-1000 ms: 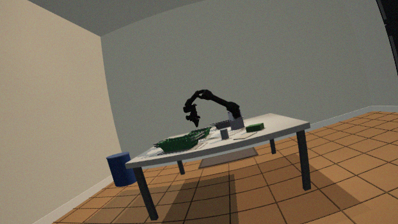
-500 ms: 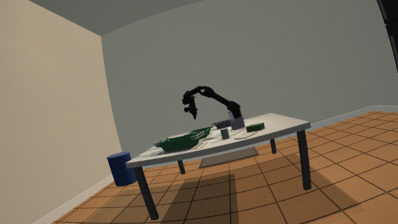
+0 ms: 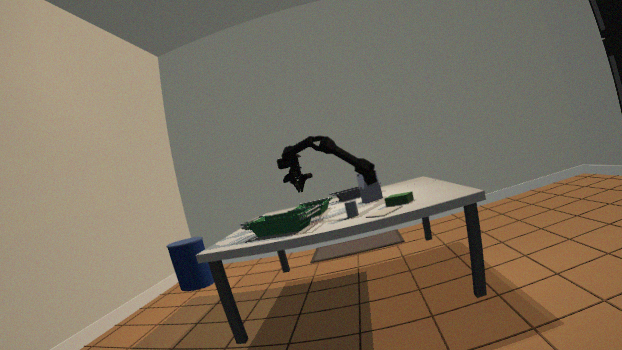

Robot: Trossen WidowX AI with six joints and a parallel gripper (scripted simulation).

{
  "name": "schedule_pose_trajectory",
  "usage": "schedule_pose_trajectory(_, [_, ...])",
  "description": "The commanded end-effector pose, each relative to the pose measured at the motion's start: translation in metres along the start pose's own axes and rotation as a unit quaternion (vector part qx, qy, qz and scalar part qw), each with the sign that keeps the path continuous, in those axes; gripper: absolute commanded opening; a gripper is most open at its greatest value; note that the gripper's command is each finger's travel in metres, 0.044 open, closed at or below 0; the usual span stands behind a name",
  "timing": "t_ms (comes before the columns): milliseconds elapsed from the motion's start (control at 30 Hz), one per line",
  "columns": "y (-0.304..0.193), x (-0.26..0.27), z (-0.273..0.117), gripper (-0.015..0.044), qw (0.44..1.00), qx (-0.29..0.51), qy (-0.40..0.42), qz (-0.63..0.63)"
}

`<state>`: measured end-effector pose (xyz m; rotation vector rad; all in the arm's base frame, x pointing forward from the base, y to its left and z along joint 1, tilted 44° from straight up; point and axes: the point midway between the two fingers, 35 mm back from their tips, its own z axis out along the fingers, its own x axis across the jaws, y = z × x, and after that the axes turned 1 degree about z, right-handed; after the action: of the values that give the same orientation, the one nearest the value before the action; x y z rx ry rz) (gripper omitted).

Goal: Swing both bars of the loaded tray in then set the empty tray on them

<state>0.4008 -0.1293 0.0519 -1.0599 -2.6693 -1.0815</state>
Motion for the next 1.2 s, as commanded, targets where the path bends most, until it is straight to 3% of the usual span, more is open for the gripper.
schedule_pose_trajectory(0, [0.056,0.039,0.018,0.0085,0.929,-0.007,0.008,-0.369])
schedule_pose_trajectory(267, [0.091,0.069,0.026,0.0085,0.801,-0.013,0.005,-0.598])
schedule_pose_trajectory(633, [0.131,0.116,0.035,0.0085,0.543,-0.026,-0.003,-0.839])
schedule_pose_trajectory(1167, [0.132,0.117,0.036,0.0085,0.539,-0.026,-0.003,-0.842])
